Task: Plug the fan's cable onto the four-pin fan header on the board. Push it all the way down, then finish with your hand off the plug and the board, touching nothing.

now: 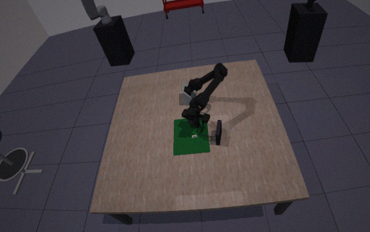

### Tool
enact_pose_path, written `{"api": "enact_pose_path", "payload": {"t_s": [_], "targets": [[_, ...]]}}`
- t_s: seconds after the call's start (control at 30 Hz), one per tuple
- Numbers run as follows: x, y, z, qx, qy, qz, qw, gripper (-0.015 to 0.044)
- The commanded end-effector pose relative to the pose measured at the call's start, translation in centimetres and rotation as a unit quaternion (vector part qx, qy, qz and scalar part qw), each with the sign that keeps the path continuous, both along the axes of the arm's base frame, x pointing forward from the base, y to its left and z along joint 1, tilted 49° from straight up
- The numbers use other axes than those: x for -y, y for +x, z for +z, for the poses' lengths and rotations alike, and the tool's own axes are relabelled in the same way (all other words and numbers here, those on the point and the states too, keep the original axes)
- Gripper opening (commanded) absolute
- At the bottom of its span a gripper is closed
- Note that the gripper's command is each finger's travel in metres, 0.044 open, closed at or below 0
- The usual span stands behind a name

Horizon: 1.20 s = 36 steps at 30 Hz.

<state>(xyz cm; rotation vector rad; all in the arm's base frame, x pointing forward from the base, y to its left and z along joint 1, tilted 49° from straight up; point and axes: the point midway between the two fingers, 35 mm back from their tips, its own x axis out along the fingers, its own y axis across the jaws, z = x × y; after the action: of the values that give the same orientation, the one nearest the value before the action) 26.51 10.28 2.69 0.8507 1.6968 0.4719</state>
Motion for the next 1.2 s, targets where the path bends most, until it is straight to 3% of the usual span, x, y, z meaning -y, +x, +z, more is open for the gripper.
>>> {"api": "enact_pose_path", "payload": {"t_s": [0.0,0.63,1.17], "targets": [[-0.6,-0.2,-0.5,-0.002,0.003,-0.001,1.0,0.044],[-2.5,-0.6,-2.0,-0.003,0.005,-0.001,1.0,0.044],[-2.3,-0.5,-1.9,-0.001,0.002,0.001,1.0,0.002]]}}
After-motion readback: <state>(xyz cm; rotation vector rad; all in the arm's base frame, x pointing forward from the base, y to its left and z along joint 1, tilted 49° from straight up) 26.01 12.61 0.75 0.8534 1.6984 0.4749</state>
